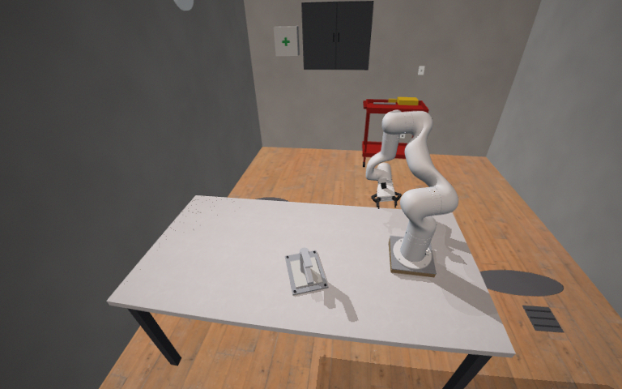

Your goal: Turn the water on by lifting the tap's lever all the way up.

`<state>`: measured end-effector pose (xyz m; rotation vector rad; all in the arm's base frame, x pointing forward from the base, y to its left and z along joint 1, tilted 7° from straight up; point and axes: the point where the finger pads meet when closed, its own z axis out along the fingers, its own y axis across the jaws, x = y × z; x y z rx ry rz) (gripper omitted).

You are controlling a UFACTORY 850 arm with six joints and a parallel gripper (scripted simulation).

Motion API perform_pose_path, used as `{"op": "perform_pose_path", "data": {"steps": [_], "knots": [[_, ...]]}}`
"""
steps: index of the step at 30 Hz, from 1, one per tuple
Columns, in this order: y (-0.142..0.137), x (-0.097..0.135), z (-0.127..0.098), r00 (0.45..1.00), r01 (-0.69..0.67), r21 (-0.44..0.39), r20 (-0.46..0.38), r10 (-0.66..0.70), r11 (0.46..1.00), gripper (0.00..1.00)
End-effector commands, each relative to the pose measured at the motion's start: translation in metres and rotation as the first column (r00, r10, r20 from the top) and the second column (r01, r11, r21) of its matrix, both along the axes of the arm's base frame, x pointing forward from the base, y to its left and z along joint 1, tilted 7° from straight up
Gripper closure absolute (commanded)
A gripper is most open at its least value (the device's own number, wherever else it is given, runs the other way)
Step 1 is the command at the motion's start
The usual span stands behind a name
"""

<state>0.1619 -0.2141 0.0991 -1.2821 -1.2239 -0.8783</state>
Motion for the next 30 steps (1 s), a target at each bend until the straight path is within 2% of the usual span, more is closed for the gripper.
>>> {"op": "perform_pose_path", "data": {"steps": [1, 10, 12, 13, 27, 29, 30], "knots": [[0.007, 0.030, -0.002, 0.993, -0.110, -0.116, -0.056, 0.104, 0.987, 0.00], [0.026, 0.079, -0.004, 0.965, -0.258, -0.293, -0.121, 0.232, 0.921, 0.00], [0.026, 0.079, -0.004, 0.965, -0.258, -0.293, -0.121, 0.232, 0.921, 0.00], [0.034, 0.094, -0.003, 0.954, -0.297, -0.347, -0.138, 0.265, 0.890, 0.00], [0.079, 0.163, 0.002, 0.910, -0.407, -0.566, -0.181, 0.373, 0.717, 0.00], [0.079, 0.163, 0.002, 0.910, -0.407, -0.566, -0.181, 0.373, 0.717, 0.00], [0.091, 0.177, 0.004, 0.902, -0.416, -0.607, -0.183, 0.391, 0.677, 0.00]]}}
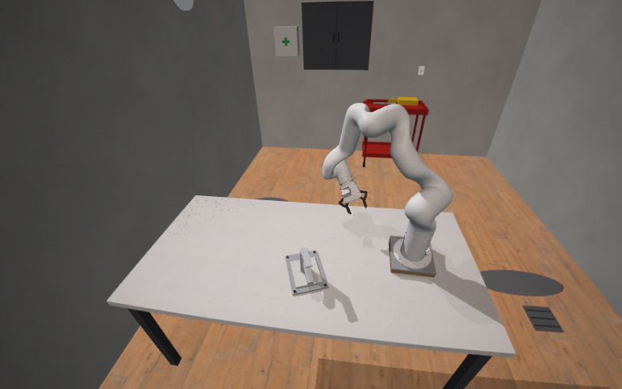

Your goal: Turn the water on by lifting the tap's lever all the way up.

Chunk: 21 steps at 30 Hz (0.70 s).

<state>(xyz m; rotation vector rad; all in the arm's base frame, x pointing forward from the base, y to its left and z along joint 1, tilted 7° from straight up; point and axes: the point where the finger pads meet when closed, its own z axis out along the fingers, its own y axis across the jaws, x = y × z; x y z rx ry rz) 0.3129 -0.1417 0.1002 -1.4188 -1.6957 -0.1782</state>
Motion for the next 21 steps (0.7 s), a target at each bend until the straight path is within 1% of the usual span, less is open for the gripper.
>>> {"op": "perform_pose_path", "data": {"steps": [1, 14, 16, 17, 21], "knots": [[0.023, 0.030, 0.003, 0.998, -0.059, -0.107, 0.025, 0.062, 0.992, 0.00], [0.083, 0.083, 0.016, 0.978, -0.137, -0.284, 0.111, 0.175, 0.949, 0.00], [0.083, 0.083, 0.016, 0.978, -0.137, -0.284, 0.111, 0.175, 0.949, 0.00], [0.099, 0.094, 0.020, 0.971, -0.147, -0.318, 0.135, 0.199, 0.936, 0.00], [0.119, 0.105, 0.025, 0.961, -0.156, -0.355, 0.163, 0.225, 0.922, 0.00]]}}
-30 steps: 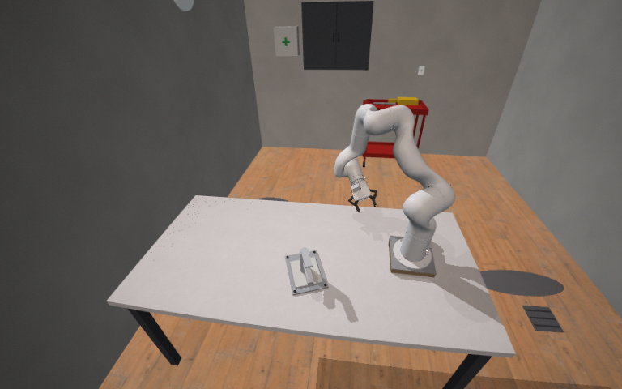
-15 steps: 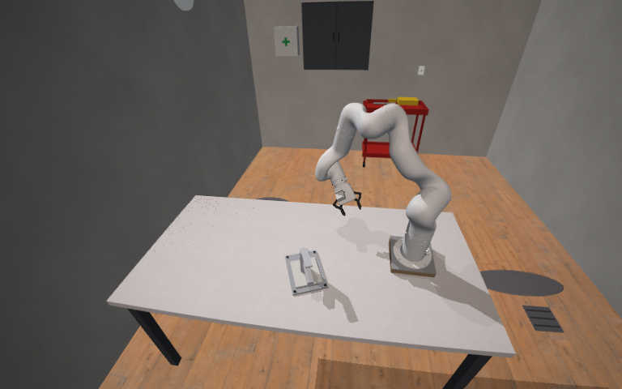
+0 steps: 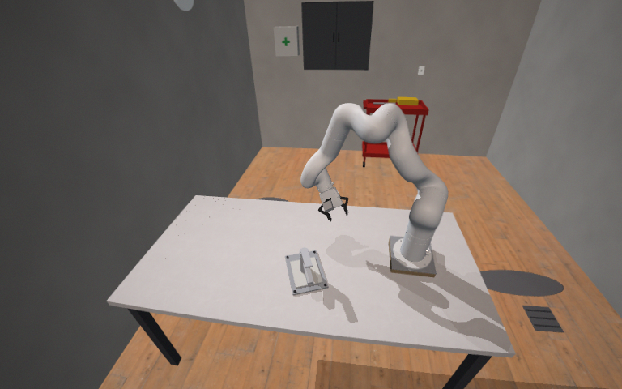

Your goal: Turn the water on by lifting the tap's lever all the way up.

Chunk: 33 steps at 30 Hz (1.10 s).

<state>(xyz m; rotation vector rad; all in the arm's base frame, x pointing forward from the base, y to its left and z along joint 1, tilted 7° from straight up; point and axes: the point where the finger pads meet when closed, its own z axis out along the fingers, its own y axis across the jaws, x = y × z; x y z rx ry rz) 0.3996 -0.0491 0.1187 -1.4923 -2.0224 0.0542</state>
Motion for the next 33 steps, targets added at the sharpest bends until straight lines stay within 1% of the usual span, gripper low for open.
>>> {"op": "perform_pose_path", "data": {"steps": [1, 10, 12, 13, 18, 27, 29, 30, 33], "knots": [[0.032, 0.022, 0.008, 0.997, -0.037, -0.066, 0.058, 0.040, 0.997, 0.00], [0.086, 0.046, 0.023, 0.983, -0.076, -0.136, 0.155, 0.097, 0.988, 0.00], [0.086, 0.046, 0.023, 0.983, -0.076, -0.136, 0.155, 0.097, 0.988, 0.00], [0.105, 0.053, 0.028, 0.976, -0.086, -0.154, 0.187, 0.114, 0.984, 0.00], [0.134, 0.060, 0.037, 0.962, -0.098, -0.176, 0.236, 0.139, 0.979, 0.00], [0.193, 0.070, 0.056, 0.925, -0.116, -0.205, 0.333, 0.180, 0.972, 0.00], [0.193, 0.070, 0.056, 0.925, -0.116, -0.205, 0.333, 0.180, 0.972, 0.00], [0.213, 0.071, 0.062, 0.911, -0.120, -0.209, 0.364, 0.192, 0.970, 0.00], [0.229, 0.072, 0.068, 0.899, -0.124, -0.211, 0.390, 0.200, 0.969, 0.00]]}}
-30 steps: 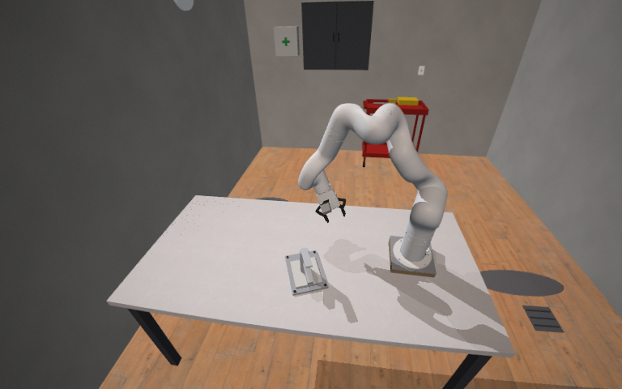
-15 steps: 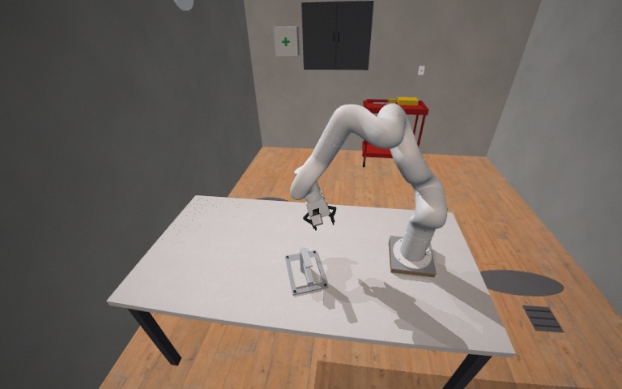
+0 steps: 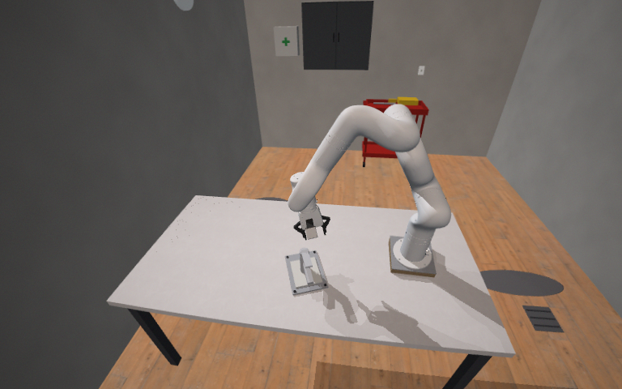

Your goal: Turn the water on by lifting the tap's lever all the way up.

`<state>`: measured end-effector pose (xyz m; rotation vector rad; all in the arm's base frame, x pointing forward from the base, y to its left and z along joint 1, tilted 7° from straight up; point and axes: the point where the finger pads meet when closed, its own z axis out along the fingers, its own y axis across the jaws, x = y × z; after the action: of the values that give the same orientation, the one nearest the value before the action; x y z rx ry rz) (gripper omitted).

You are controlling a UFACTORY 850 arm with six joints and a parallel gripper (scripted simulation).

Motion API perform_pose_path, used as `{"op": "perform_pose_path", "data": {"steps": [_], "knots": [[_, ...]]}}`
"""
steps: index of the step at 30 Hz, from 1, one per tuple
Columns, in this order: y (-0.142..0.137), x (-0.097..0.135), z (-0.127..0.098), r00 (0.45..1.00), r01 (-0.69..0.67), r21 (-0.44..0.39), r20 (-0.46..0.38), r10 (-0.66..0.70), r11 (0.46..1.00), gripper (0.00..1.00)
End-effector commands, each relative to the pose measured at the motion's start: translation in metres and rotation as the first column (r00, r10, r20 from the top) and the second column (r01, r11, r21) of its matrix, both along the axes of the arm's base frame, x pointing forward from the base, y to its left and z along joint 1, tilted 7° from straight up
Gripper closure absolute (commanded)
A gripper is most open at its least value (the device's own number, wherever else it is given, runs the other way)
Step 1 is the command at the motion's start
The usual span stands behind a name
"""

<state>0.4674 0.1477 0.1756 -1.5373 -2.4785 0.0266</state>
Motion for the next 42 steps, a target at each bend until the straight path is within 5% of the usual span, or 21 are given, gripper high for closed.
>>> {"op": "perform_pose_path", "data": {"steps": [1, 11, 20, 21, 42], "knots": [[0.039, 0.004, 0.014, 0.997, -0.022, -0.005, 0.068, 0.022, 1.000, 0.00], [0.107, -0.002, 0.039, 0.983, -0.059, 0.014, 0.175, 0.056, 0.998, 0.00], [0.119, -0.005, 0.044, 0.979, -0.066, 0.020, 0.193, 0.061, 0.998, 0.00], [0.119, -0.005, 0.044, 0.979, -0.066, 0.020, 0.193, 0.061, 0.998, 1.00], [0.119, -0.005, 0.044, 0.979, -0.066, 0.020, 0.193, 0.061, 0.998, 1.00]]}}
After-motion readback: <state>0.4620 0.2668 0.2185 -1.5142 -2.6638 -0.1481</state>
